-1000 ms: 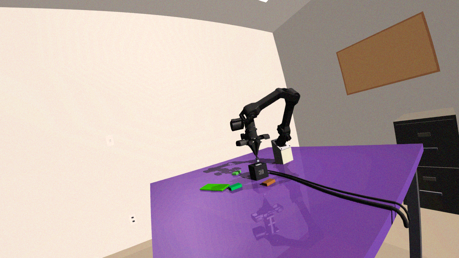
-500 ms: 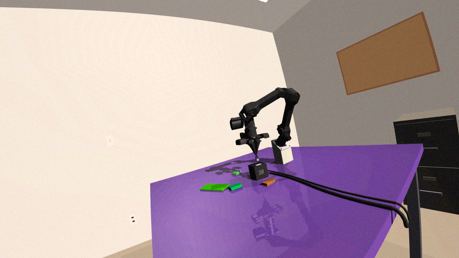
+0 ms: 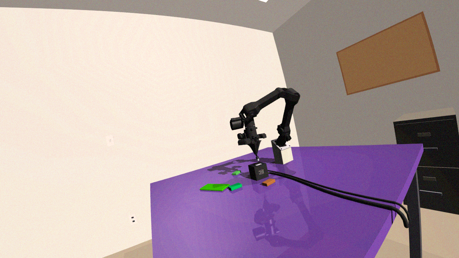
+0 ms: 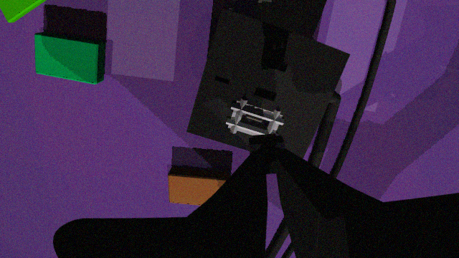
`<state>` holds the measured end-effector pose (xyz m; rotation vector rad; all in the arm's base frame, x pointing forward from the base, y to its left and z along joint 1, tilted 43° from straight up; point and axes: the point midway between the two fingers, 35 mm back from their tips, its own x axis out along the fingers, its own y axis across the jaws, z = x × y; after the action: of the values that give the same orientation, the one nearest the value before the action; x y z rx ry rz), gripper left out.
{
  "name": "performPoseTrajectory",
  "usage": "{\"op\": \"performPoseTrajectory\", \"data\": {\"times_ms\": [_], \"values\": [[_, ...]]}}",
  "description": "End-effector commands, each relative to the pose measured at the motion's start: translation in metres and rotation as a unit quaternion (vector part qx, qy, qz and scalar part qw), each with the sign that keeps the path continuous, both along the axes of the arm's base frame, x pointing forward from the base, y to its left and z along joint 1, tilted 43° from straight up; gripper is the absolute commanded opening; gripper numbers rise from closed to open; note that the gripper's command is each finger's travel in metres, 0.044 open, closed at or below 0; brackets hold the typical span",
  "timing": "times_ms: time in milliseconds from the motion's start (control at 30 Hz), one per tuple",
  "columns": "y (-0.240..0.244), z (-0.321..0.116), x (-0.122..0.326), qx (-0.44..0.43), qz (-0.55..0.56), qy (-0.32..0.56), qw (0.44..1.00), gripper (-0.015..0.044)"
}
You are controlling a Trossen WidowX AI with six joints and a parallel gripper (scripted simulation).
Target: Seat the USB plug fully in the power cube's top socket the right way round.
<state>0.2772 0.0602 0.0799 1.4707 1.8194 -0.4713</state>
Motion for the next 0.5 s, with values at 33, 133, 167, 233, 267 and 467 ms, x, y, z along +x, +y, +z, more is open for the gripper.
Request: {"op": "performPoseTrajectory", "data": {"times_ms": [33,133,167,233,267,467], "values": [[0.0000,-0.0001,0.0000,0.004,0.045,-0.041,0.998,0.0000],[0.0000,-0.0001,0.0000,0.007,0.073,-0.068,0.995,0.0000],[0.0000,-0.0001,0.0000,0.008,0.083,-0.077,0.994,0.0000],[0.0000,-0.0001,0.0000,0.010,0.102,-0.094,0.990,0.0000],[0.0000,-0.0001,0.0000,0.011,0.111,-0.103,0.988,0.0000],[0.0000,-0.0001,0.0000,0.016,0.168,-0.155,0.973,0.0000]]}}
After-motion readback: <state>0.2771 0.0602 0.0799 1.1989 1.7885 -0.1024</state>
